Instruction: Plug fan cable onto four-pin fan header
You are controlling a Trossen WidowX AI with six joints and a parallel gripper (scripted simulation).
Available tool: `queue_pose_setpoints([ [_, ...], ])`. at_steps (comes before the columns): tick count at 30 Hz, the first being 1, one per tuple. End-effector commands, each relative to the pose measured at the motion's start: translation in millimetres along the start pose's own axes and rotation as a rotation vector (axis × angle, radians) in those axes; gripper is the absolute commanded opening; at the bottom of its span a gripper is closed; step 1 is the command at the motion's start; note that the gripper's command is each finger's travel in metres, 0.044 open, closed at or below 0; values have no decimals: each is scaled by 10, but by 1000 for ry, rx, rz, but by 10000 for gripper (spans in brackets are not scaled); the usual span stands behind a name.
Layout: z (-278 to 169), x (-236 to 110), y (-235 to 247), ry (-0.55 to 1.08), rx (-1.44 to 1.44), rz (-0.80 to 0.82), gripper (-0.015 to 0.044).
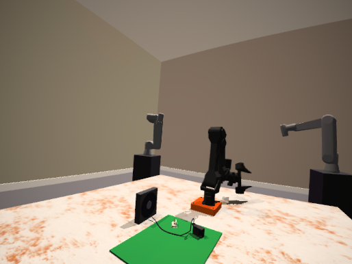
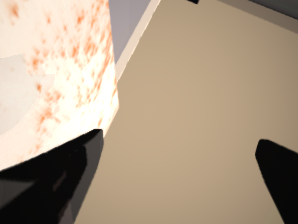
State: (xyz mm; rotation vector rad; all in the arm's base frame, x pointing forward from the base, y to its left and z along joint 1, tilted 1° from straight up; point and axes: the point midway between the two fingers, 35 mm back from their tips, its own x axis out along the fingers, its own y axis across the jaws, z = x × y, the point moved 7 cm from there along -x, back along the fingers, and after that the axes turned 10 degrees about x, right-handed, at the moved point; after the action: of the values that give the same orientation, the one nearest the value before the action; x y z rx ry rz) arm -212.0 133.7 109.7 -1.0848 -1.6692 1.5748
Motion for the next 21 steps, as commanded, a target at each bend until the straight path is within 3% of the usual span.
queue_pose_setpoints([
  [1,0,0,0,0,0,0,426],
  [7,-119,123,20,51,78,32,440],
  [14,-833,564,125,322,476,142,440],
  [21,-1725,702,249,645,919,160,440],
])
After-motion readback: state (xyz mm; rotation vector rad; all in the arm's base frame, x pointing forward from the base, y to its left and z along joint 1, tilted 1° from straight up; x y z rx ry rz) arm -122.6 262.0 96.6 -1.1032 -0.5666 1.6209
